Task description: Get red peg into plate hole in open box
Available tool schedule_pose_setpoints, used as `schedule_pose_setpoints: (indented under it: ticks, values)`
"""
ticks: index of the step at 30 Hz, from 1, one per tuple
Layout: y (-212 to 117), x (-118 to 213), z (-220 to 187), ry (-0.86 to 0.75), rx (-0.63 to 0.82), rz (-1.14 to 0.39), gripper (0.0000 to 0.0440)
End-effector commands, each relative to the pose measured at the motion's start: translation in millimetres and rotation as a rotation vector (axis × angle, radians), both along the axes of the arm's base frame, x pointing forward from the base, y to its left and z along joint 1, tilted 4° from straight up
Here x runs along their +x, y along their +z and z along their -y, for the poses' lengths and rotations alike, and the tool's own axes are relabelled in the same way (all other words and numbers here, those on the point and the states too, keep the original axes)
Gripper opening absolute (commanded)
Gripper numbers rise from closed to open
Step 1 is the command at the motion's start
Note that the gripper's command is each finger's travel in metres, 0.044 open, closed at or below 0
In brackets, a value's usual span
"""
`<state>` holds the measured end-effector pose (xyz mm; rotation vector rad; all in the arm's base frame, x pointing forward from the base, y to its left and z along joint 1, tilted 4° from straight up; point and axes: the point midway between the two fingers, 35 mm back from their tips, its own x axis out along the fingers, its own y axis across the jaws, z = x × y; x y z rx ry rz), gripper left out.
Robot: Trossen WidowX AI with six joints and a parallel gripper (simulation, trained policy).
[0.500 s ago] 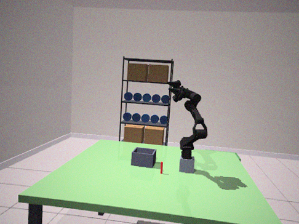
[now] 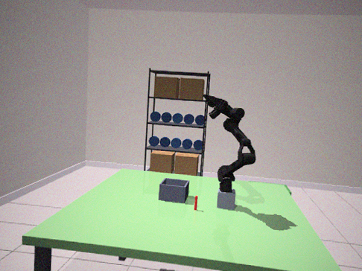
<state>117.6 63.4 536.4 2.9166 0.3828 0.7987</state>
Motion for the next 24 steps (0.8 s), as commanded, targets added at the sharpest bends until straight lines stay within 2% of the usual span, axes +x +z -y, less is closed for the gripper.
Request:
schedule_pose_setpoints:
  ticks: [1,24]
  values:
    - [8,-1,9,0.058,0.102,0.008,0.0440]
    - [36,18,77,0.429,0.806,-0.012,0.0440]
